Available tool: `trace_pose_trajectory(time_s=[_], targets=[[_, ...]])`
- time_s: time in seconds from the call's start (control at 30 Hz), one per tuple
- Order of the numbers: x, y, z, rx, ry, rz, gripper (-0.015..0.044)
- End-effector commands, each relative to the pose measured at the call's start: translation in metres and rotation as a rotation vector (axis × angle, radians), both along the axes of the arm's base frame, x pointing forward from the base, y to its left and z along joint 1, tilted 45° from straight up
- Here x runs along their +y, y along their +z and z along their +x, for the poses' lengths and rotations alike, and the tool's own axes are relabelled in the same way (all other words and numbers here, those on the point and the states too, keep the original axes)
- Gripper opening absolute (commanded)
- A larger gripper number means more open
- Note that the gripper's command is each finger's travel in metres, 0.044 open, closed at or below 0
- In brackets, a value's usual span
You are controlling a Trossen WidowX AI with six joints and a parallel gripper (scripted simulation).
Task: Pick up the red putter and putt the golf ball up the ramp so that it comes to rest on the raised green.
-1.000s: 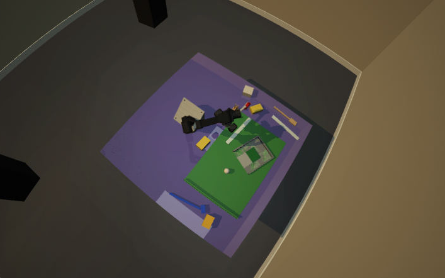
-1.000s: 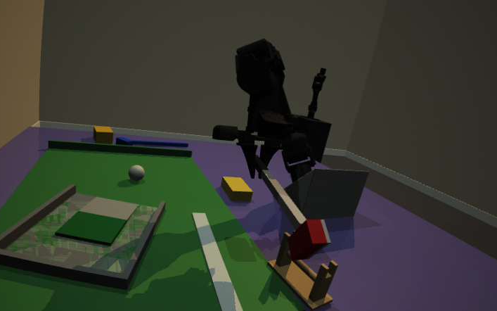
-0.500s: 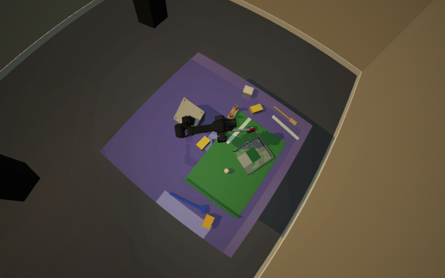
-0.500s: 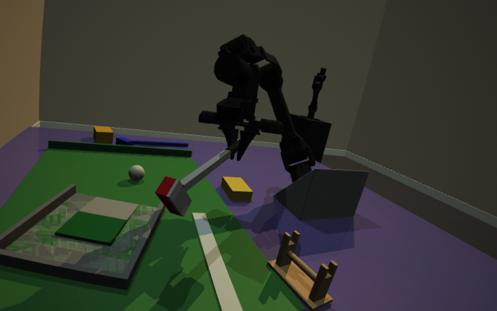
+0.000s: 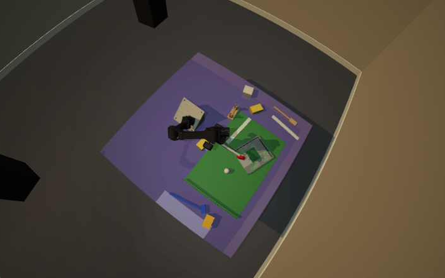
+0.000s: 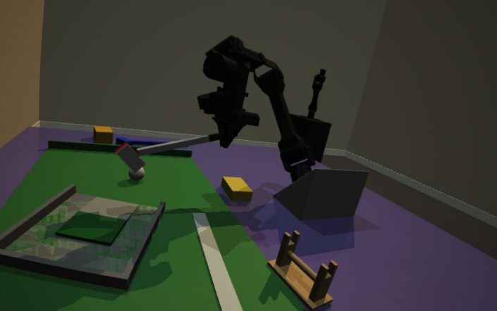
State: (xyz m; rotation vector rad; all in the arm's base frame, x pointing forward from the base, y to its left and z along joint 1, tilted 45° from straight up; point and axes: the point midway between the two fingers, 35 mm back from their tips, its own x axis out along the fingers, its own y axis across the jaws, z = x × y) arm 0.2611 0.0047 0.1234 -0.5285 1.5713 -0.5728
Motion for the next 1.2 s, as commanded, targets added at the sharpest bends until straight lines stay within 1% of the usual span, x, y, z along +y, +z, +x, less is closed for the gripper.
trace_pose_trajectory(time_s=[0.0, 0.27, 0.53, 0.87, 1.17], targets=[[-0.016, 0.018, -0.007, -0.119, -0.129, -0.041, 0.0], [-0.041, 0.046, -0.022, -0.317, -0.354, -0.108, 0.0], [-0.043, 0.045, -0.022, -0.321, -0.361, -0.111, 0.0], [-0.068, 0.02, -0.025, -0.315, -0.385, -0.126, 0.0], [-0.074, 0.013, -0.026, -0.315, -0.386, -0.126, 0.0]])
